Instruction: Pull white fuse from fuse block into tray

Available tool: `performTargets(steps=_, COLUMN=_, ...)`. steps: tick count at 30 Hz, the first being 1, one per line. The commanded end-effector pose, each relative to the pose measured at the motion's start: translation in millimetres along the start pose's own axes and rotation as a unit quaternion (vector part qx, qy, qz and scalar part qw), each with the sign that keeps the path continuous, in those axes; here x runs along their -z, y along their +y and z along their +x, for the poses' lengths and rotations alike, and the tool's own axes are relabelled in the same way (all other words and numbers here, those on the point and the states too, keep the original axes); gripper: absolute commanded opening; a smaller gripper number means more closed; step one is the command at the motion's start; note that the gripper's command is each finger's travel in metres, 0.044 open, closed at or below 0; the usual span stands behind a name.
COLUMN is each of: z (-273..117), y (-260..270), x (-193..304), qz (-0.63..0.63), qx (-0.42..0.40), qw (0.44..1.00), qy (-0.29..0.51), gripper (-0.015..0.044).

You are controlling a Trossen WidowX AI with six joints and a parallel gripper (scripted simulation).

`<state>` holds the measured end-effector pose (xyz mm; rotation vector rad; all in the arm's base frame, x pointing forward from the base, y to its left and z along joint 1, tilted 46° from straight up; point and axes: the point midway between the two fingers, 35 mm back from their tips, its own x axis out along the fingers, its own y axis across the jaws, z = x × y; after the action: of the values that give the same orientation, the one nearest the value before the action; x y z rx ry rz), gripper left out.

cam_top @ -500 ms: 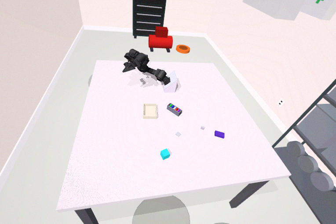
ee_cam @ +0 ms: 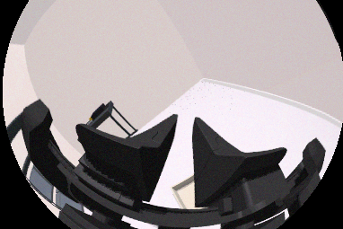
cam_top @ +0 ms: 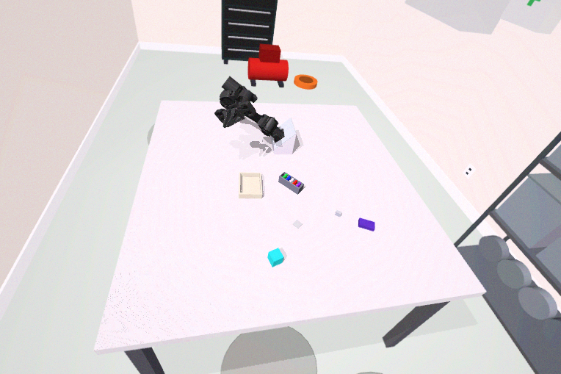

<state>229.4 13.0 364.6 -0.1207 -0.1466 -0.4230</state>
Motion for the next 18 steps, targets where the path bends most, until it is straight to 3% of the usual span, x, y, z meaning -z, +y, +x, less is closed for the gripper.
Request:
performTargets(steps=1, z=17.0, y=50.8, x=31.3, qz=-0.015, qx=-0.047, qw=0.997, qy=0.065, gripper=0.0071)
performTargets(steps=9, z=30.6, y=123.7, x=129.4, qz=-0.033, qx=-0.076, qw=0.966, qy=0.245, gripper=0.0071)
performTargets(steps=18, z=18.3, y=137.7, x=246.2, qz=-0.052, qx=0.039, qw=0.895, qy=0.441, gripper=0.0071)
